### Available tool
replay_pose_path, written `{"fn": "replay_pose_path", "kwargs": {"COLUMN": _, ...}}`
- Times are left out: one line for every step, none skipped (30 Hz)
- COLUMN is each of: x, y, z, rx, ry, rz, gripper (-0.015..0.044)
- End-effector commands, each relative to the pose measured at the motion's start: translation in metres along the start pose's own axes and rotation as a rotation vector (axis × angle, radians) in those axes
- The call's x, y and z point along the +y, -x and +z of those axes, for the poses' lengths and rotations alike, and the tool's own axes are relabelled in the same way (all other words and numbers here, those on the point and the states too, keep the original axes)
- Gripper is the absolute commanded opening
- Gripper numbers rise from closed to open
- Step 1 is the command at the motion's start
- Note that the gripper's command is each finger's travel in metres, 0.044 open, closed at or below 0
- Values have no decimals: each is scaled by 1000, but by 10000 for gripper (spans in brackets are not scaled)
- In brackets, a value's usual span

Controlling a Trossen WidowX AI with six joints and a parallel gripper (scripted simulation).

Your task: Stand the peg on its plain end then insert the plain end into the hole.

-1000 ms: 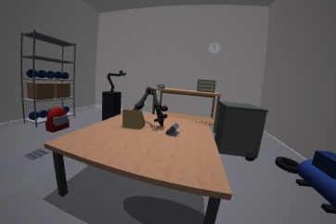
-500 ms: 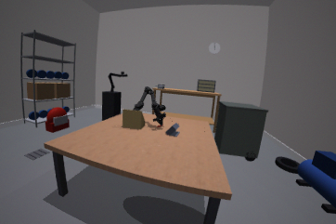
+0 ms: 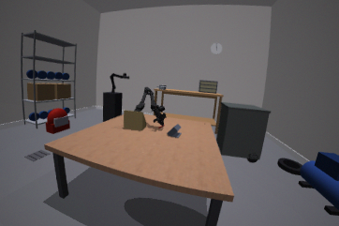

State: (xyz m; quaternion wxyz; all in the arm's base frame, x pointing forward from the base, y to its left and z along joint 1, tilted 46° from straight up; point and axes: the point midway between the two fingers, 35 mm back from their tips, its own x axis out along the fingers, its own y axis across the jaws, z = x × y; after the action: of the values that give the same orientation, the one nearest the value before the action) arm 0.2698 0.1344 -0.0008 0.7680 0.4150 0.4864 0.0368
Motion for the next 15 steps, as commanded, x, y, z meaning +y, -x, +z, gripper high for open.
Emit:
{"fn": "replay_pose_path", "kwargs": {"x": -2, "y": 2, "z": -3, "rx": -26, "ry": -3, "rz": -4, "gripper": 49}}
{"fn": "replay_pose_path", "kwargs": {"x": -2, "y": 3, "z": -3, "rx": -35, "ry": -3, "rz": -4, "gripper": 49}}
{"fn": "replay_pose_path", "kwargs": {"x": -2, "y": 3, "z": -3, "rx": -44, "ry": -3, "rz": -4, "gripper": 49}}
{"fn": "replay_pose_path", "kwargs": {"x": -2, "y": 4, "z": -4, "rx": -52, "ry": -3, "rz": -4, "gripper": 49}}
{"fn": "replay_pose_path", "kwargs": {"x": -2, "y": 4, "z": -4, "rx": -61, "ry": -3, "rz": -5, "gripper": 49}}
{"fn": "replay_pose_path", "kwargs": {"x": -2, "y": 5, "z": -5, "rx": -69, "ry": -3, "rz": -5, "gripper": 49}}
{"fn": "replay_pose_path", "kwargs": {"x": -2, "y": 6, "z": -5, "rx": -78, "ry": -3, "rz": -5, "gripper": 49}}
{"fn": "replay_pose_path", "kwargs": {"x": -2, "y": 6, "z": -5, "rx": -87, "ry": -4, "rz": -5, "gripper": 49}}
{"fn": "replay_pose_path", "kwargs": {"x": -2, "y": 7, "z": -6, "rx": -95, "ry": -4, "rz": -5, "gripper": 49}}
{"fn": "replay_pose_path", "kwargs": {"x": -2, "y": 7, "z": -6, "rx": -104, "ry": -4, "rz": -5, "gripper": 49}}
{"fn": "replay_pose_path", "kwargs": {"x": -2, "y": 8, "z": -7, "rx": -113, "ry": -4, "rz": -5, "gripper": 49}}
{"fn": "replay_pose_path", "kwargs": {"x": -2, "y": 8, "z": -7, "rx": -121, "ry": -4, "rz": -5, "gripper": 49}}
{"fn": "replay_pose_path", "kwargs": {"x": -2, "y": 9, "z": -7, "rx": -130, "ry": -4, "rz": -5, "gripper": 49}}
{"fn": "replay_pose_path", "kwargs": {"x": -2, "y": 9, "z": -8, "rx": -138, "ry": -4, "rz": -5, "gripper": 49}}
{"fn": "replay_pose_path", "kwargs": {"x": -2, "y": 10, "z": -8, "rx": -147, "ry": -4, "rz": -5, "gripper": 49}}
